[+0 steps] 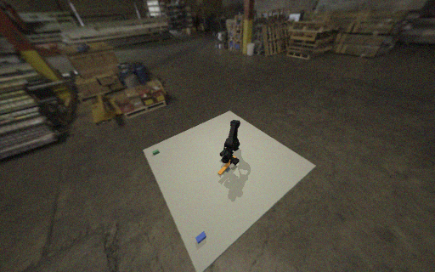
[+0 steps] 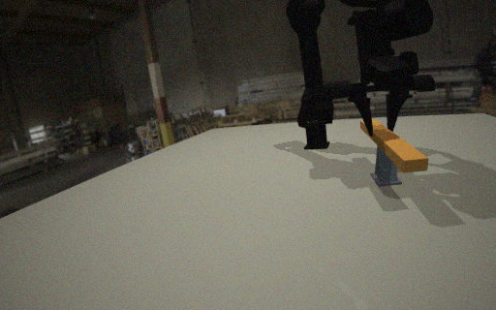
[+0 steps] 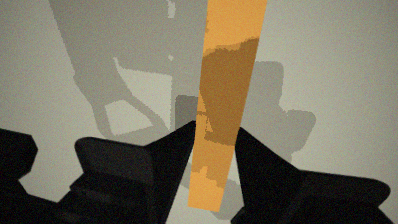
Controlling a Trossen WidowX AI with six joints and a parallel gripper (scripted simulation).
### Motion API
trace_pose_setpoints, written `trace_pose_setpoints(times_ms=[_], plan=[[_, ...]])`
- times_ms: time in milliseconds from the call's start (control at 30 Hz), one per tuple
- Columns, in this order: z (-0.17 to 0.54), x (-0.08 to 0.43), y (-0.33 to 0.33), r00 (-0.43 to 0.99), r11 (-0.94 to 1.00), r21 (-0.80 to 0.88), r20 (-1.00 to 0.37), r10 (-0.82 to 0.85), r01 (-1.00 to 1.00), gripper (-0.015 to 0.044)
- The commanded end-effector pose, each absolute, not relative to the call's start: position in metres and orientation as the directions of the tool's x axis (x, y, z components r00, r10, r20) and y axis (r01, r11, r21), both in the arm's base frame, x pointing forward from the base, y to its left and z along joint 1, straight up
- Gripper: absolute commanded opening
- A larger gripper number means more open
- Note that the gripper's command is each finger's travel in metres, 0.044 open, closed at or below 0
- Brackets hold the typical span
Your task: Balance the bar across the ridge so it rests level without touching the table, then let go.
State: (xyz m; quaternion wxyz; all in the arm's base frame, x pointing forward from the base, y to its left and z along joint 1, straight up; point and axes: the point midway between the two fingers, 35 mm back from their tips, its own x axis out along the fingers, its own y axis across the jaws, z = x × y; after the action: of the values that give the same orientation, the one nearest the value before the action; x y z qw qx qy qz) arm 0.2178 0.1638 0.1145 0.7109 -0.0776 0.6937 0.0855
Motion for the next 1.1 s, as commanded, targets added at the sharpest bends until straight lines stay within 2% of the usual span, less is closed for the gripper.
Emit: trace_pose_setpoints(times_ms=[0,1067], plan=[[0.1129,0.2174,0.1641,0.021,0.974,0.011,-1.0,0.016,-0.225,0.0],[0.1103,0.217,0.1639,0.021,0.974,0.011,-1.0,0.016,-0.225,0.0]])
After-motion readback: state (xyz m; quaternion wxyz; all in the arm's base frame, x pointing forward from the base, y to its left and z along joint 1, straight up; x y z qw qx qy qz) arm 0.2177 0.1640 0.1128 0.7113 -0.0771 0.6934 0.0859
